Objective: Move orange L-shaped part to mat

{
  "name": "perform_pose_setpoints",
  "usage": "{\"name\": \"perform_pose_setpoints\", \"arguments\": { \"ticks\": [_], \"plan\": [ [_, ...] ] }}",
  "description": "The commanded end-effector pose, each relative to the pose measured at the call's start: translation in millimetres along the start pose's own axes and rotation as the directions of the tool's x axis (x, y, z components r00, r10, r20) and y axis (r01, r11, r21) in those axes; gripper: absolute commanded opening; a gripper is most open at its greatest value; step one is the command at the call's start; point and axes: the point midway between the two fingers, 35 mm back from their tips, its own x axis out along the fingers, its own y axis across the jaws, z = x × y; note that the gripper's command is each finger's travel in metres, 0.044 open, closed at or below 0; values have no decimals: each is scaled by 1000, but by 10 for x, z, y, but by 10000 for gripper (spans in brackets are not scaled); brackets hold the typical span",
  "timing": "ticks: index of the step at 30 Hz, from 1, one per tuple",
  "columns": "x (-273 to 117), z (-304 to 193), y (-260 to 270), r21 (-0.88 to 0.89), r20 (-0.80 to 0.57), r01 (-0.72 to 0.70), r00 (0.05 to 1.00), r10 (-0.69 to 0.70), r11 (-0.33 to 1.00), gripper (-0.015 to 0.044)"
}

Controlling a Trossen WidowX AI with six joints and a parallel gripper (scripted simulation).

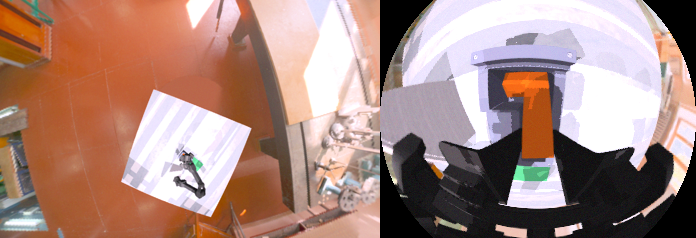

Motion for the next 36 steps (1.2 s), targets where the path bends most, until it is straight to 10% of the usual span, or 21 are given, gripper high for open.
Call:
{"name": "perform_pose_setpoints", "arguments": {
  "ticks": [1, 9, 36],
  "plan": [
    [-2, 0, -2, 2, 0, 0, 1000, 0, 1000, 135],
    [-2, 0, -2, 2, 0, 0, 1000, 0, 1000, 3],
    [-328, -7, 23, -8, -6, -6, 1000, 6, 1000, 0]
  ]
}}
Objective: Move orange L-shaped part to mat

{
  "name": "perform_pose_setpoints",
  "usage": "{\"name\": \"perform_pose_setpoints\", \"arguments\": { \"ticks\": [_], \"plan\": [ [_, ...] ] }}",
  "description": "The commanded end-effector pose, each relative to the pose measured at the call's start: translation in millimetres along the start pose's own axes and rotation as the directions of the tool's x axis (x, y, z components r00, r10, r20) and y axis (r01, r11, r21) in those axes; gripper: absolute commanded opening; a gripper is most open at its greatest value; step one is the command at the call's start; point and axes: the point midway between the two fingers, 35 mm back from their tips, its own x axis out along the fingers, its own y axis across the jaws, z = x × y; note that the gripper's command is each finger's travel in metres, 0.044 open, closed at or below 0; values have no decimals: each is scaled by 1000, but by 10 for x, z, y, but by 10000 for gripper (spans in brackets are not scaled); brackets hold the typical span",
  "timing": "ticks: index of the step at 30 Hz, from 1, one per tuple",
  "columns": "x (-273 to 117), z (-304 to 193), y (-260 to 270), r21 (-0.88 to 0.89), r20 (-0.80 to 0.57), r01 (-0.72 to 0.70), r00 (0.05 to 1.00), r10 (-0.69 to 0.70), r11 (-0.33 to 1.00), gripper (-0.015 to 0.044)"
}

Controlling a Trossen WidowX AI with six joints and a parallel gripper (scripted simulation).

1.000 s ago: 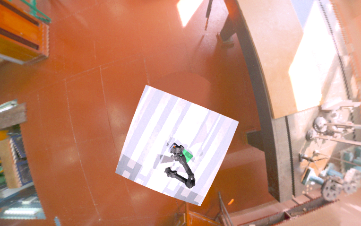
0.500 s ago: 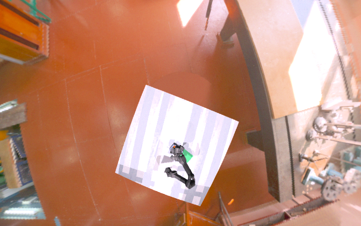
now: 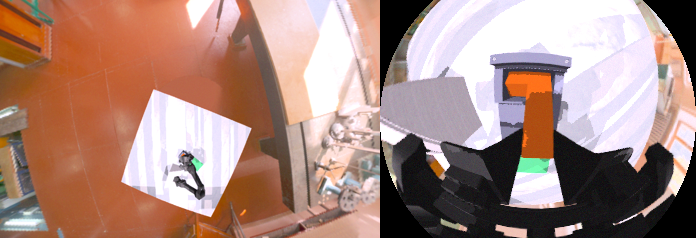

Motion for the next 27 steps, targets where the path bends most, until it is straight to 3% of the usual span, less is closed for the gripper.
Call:
{"name": "perform_pose_setpoints", "arguments": {
  "ticks": [1, 27],
  "plan": [
    [-69, 10, -18, 10, 7, 1, 1000, -1, 1000, 0],
    [-469, 9, -15, 8, 7, 0, 1000, 0, 1000, 0]
  ]
}}
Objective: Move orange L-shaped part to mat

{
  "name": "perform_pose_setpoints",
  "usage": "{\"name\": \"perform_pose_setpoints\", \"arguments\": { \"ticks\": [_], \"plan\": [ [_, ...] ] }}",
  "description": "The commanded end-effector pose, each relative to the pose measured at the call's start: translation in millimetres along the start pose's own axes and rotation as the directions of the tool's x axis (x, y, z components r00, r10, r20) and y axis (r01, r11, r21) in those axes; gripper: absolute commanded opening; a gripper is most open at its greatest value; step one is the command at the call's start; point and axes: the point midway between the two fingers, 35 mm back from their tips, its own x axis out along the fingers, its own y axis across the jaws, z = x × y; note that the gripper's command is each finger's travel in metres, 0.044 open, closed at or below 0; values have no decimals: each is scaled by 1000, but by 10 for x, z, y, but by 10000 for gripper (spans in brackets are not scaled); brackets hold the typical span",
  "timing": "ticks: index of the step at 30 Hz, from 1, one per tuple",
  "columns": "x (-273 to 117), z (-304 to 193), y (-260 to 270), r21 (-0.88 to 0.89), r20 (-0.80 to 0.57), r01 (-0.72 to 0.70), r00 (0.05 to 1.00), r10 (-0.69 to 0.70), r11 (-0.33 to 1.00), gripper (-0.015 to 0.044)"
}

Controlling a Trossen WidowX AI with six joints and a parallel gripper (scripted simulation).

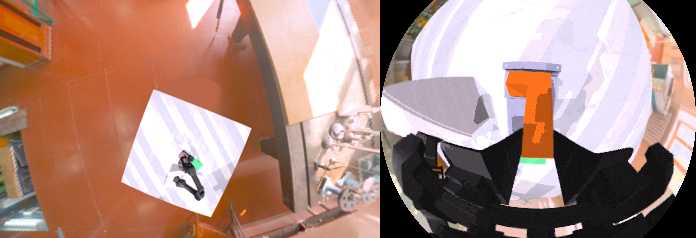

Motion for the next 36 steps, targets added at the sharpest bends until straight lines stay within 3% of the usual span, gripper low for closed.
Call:
{"name": "perform_pose_setpoints", "arguments": {
  "ticks": [1, 16, 36],
  "plan": [
    [-69, 9, -15, 10, 7, 0, 1000, 0, 1000, 0],
    [-163, -35, -9, 9, 7, 0, 1000, 0, 1000, 0],
    [-131, -823, 18, 8, 4, 0, 1000, 0, 1000, 0]
  ]
}}
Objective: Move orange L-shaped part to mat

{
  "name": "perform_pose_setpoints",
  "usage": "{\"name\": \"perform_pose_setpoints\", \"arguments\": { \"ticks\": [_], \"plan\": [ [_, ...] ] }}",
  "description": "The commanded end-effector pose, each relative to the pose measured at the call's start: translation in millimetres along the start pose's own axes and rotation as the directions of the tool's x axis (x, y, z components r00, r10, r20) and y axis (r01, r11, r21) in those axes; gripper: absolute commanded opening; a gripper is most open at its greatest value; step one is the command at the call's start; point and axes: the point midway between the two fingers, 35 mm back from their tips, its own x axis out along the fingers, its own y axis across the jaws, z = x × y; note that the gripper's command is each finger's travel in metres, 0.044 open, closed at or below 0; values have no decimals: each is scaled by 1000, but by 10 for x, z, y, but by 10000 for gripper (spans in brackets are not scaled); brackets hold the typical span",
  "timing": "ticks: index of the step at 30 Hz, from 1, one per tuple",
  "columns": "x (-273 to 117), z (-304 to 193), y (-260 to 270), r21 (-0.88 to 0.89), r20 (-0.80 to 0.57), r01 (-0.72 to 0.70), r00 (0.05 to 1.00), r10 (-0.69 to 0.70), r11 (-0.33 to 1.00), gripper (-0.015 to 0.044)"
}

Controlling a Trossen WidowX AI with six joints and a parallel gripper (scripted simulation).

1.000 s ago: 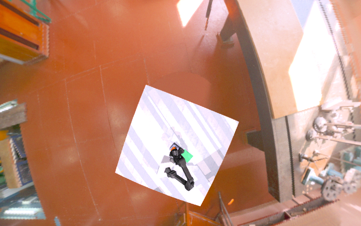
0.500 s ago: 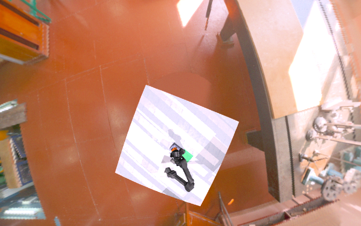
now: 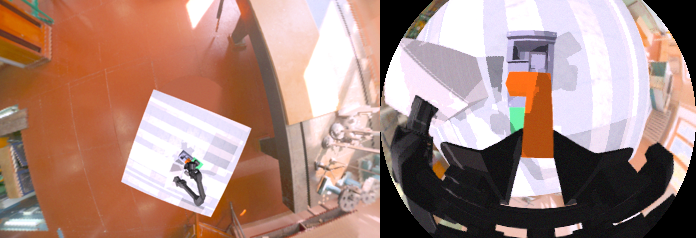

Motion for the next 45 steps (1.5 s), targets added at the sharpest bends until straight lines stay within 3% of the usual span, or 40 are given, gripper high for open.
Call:
{"name": "perform_pose_setpoints", "arguments": {
  "ticks": [1, 20, 45],
  "plan": [
    [26, -156, 35, -12, -11, -7, 1000, 7, 1000, 0],
    [14, -929, 145, -12, -14, -6, 1000, 6, 1000, 0],
    [336, -941, 146, -12, -15, -6, 1000, 5, 1000, 0]
  ]
}}
